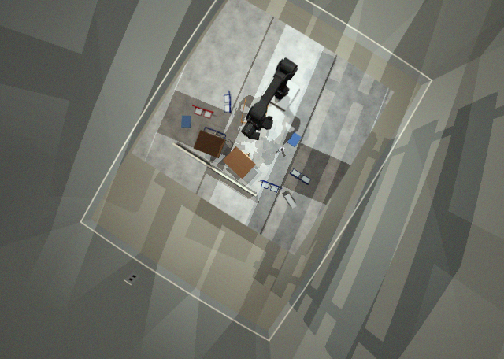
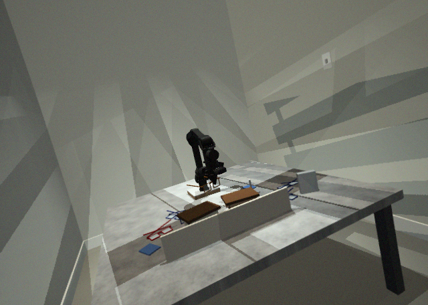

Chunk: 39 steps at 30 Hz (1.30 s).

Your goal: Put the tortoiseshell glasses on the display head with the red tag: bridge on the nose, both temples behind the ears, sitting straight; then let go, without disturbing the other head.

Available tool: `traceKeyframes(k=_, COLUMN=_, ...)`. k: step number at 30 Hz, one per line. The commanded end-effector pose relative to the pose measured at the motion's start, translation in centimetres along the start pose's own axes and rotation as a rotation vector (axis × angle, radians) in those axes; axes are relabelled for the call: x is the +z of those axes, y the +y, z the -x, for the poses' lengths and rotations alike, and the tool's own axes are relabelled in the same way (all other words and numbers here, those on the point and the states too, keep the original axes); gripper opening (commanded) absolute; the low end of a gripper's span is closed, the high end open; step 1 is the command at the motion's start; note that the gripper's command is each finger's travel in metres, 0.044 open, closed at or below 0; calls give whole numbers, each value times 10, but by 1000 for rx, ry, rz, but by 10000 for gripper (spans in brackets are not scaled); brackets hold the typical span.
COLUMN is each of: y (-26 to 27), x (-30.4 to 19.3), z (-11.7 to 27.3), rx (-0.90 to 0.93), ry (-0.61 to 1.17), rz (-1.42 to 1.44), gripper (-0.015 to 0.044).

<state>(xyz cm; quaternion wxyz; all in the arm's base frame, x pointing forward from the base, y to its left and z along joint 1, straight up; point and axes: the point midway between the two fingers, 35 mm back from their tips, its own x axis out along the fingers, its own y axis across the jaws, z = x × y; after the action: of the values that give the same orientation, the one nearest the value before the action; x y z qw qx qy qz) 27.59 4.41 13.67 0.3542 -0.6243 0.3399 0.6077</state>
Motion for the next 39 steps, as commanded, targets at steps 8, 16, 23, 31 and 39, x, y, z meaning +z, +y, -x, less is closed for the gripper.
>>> traceKeyframes(k=8, y=3, x=-2, z=-7, rx=-4, ry=-2, rz=-2, gripper=0)
traceKeyframes(k=16, y=2, x=-2, z=-14, rx=-4, ry=-2, rz=-2, gripper=0)
traceKeyframes(k=23, y=1, x=-2, z=-20, rx=-4, ry=-2, rz=-2, gripper=0)
traceKeyframes(k=31, y=0, x=-3, z=-26, rx=-4, ry=-2, rz=-2, gripper=0)
traceKeyframes(k=39, y=0, x=-3, z=-33, rx=-4, ry=-2, rz=-2, gripper=0)
